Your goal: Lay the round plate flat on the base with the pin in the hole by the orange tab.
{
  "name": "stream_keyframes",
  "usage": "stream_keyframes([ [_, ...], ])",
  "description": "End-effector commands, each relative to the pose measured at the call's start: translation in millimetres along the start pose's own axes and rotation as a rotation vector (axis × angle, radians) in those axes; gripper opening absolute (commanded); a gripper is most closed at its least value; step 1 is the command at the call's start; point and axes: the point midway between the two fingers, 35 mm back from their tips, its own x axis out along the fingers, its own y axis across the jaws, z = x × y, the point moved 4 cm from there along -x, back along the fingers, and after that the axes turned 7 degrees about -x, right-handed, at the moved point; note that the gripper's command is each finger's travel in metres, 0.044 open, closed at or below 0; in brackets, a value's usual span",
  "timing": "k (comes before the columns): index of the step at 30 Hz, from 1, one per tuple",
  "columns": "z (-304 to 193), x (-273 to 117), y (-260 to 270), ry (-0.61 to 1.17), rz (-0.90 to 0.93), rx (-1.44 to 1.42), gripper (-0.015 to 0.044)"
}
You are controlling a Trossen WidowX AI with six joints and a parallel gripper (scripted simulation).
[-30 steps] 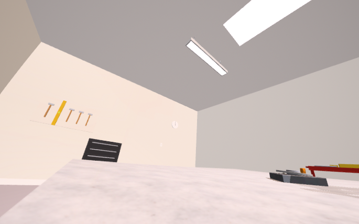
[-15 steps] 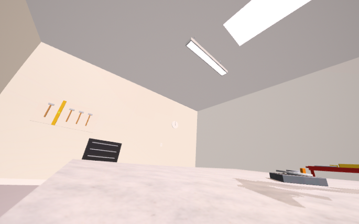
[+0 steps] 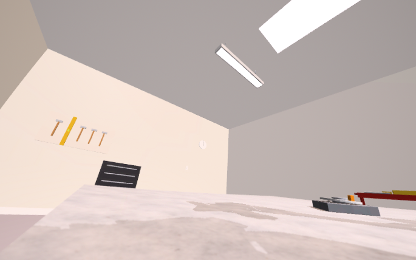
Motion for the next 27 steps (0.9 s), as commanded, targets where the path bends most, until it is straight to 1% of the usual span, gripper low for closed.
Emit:
stream_keyframes([
  [1, -50, 9, 47, 0.122, 0.104, 0.226, 0.0],
  [5, -80, 8, 81, 0.21, 0.171, 0.375, 0.0],
  [9, -115, -4, 131, 0.356, 0.256, 0.545, 0.0],
  [14, -143, -20, 180, 0.487, 0.337, 0.748, 0.0],
  [20, -172, -56, 254, 0.684, 0.447, 1.079, 0.0],
  [21, -173, -58, 258, 0.695, 0.453, 1.097, 0.0],
  [27, -179, -107, 332, 0.916, 0.553, 1.466, 0.0],
])
